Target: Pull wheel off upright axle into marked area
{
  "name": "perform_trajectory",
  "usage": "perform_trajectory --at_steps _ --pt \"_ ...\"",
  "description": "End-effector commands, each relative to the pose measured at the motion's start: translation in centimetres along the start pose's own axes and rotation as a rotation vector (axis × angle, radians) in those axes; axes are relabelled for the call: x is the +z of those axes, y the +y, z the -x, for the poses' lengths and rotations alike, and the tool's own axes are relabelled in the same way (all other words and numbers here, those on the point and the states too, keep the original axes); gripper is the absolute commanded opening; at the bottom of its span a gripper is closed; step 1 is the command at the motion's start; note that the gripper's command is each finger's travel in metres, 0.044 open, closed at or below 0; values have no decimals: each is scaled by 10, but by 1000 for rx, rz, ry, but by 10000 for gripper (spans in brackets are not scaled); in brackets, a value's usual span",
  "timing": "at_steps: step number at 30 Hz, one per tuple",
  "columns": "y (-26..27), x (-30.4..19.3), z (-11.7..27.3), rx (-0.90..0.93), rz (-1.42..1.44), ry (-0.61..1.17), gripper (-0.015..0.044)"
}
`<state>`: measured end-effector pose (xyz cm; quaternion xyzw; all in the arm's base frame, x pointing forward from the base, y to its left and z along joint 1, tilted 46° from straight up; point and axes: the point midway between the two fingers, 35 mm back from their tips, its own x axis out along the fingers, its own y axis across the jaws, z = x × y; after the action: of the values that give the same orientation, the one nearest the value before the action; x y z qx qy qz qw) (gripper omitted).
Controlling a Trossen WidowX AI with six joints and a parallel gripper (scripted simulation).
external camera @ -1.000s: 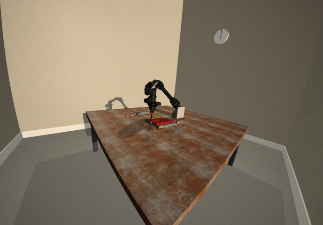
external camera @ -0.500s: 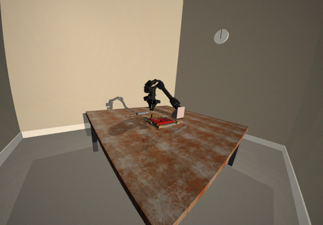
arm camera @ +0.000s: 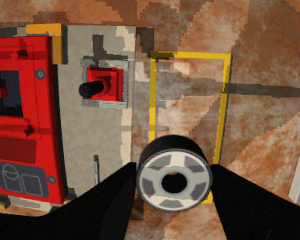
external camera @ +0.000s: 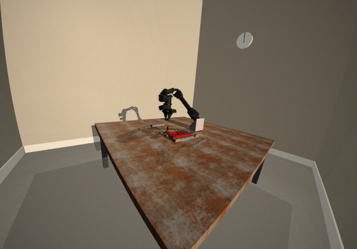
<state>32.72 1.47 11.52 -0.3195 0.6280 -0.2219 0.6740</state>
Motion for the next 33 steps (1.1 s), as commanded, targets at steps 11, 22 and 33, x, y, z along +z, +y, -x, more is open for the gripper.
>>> perform_trajectory --at_steps 11,22,33 --pt "-24 -22 -1 -8 7 4 0" --pt "-24 -21 -25 -8 6 4 0" --pt "-24 -19 -80 -7 6 3 0"
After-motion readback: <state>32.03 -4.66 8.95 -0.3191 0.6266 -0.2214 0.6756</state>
